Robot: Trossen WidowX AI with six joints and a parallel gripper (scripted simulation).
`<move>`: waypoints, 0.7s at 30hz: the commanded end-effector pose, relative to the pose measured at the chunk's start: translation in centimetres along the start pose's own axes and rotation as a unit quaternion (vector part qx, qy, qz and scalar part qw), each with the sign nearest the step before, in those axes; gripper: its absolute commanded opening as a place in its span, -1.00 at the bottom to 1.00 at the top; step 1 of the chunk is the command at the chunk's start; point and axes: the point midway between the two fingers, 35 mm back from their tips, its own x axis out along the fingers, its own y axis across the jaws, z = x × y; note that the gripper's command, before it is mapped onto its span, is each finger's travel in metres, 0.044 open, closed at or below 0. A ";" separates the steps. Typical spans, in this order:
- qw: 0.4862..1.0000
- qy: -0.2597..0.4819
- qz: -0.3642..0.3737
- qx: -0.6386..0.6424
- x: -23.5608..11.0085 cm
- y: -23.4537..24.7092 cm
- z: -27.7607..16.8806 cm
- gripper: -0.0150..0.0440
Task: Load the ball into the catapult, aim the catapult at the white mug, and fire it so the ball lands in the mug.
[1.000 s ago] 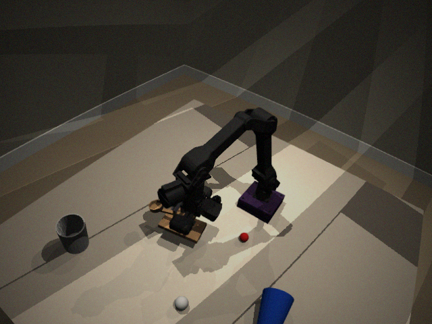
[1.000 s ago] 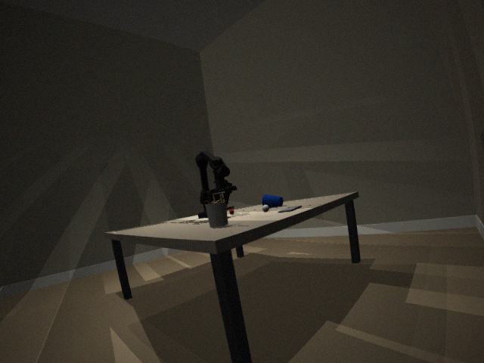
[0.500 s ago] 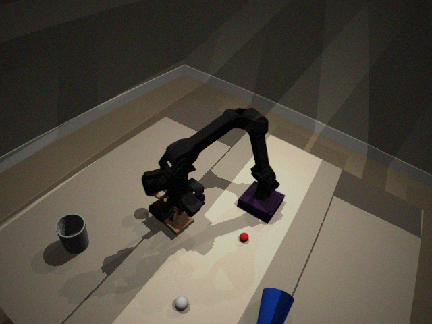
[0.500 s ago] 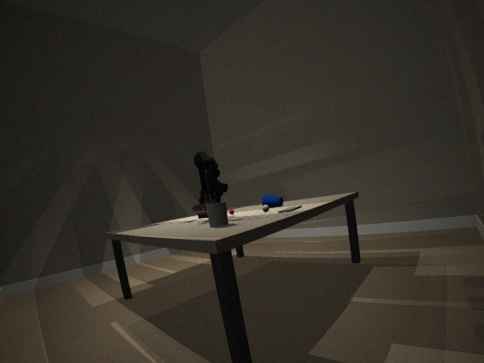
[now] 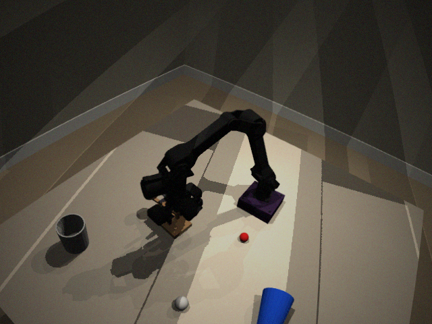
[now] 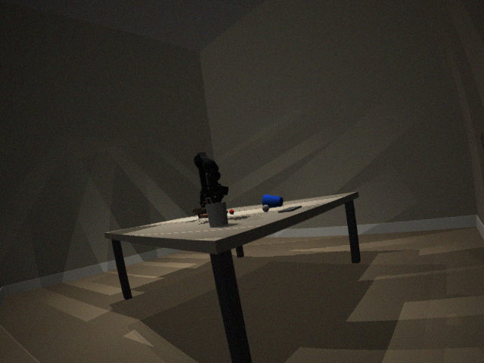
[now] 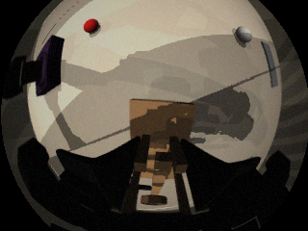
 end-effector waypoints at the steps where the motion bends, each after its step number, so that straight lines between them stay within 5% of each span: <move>1: 1.000 0.002 -0.001 0.001 0.6 0.0 -0.1 -0.49; 21: 1.000 0.000 0.000 0.002 2.3 -0.1 0.0 -0.40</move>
